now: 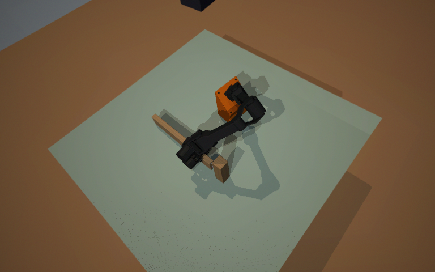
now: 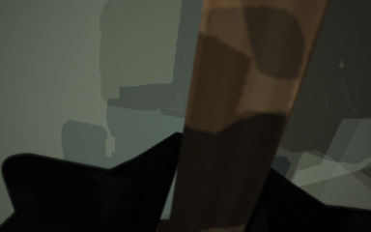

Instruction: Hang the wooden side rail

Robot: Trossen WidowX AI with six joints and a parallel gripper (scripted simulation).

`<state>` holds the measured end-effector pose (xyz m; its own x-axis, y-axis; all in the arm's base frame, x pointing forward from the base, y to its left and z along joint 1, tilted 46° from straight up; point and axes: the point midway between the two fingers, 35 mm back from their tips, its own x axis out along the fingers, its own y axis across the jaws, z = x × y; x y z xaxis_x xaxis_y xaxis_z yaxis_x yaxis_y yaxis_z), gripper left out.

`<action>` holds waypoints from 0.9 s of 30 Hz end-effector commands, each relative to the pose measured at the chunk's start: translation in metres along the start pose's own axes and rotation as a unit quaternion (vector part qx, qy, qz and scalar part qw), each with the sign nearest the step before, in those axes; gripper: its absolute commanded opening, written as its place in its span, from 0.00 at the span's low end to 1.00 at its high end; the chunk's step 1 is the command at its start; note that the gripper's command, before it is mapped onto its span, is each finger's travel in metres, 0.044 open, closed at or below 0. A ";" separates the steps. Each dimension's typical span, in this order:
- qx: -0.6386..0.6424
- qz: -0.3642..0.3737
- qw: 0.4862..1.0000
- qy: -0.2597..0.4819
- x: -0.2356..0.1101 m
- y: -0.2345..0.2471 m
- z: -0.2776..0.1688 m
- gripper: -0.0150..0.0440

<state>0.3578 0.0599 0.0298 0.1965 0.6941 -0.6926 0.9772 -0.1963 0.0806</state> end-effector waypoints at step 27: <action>0.008 0.003 1.000 0.000 -0.009 0.001 0.002 0.25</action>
<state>0.3569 0.0568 0.0328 0.1962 0.6941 -0.6927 0.9773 -0.1964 0.0800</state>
